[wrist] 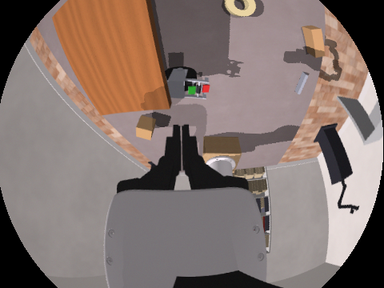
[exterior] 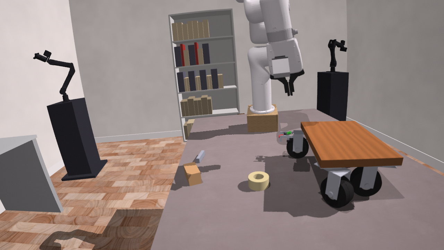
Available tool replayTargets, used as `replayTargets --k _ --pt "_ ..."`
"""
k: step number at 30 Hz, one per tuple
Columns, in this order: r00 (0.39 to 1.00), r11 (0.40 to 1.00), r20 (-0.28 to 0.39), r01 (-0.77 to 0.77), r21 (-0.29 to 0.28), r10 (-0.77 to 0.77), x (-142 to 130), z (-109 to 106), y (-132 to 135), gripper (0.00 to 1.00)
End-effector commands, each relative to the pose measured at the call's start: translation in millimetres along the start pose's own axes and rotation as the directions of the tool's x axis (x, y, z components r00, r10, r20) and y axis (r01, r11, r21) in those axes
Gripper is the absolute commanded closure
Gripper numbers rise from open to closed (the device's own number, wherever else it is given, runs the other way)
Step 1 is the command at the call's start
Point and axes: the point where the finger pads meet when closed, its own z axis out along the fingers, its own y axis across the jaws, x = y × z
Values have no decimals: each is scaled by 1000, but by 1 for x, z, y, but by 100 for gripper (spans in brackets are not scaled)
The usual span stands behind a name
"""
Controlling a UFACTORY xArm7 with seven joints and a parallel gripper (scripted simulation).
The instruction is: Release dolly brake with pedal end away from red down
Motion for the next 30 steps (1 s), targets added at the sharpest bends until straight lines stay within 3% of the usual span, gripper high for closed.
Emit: replayTargets --k 1,13,15,30 --pt "998 999 -55 -7 -40 5 -9 10 -2 100" --pt "998 999 -55 -7 -40 5 -9 10 -2 100" --pt "993 997 -117 -20 -80 10 -19 21 0 100" --pt "990 995 -142 -25 -94 11 -22 26 1 100"
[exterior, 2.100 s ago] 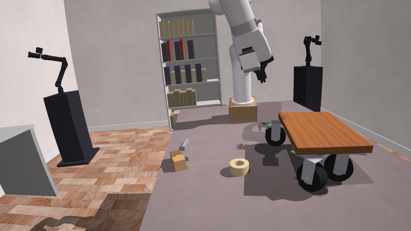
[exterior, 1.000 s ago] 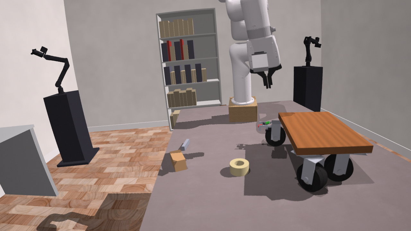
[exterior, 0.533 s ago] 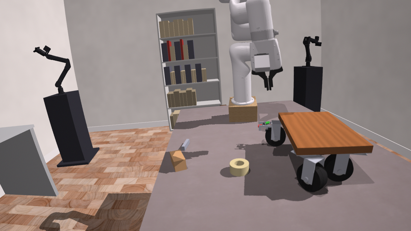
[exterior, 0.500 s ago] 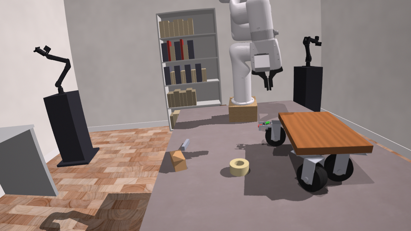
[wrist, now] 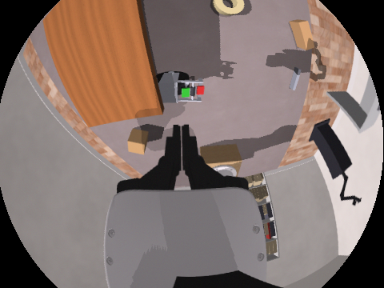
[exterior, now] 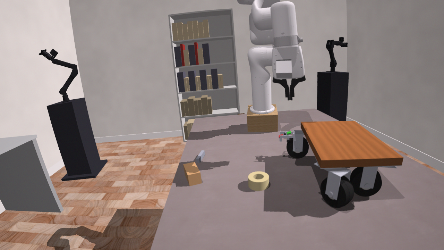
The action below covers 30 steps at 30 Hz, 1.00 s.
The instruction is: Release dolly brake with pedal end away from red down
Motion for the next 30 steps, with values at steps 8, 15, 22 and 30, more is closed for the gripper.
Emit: replayTargets --k 8,15,22,30 --pt "997 999 -77 -10 -40 7 -10 10 4 100" --pt "997 999 -77 -11 -40 7 -10 10 4 100" --pt "997 999 -76 -11 -41 8 -8 26 4 100" --pt "997 999 -75 -11 -41 8 -6 49 5 100"
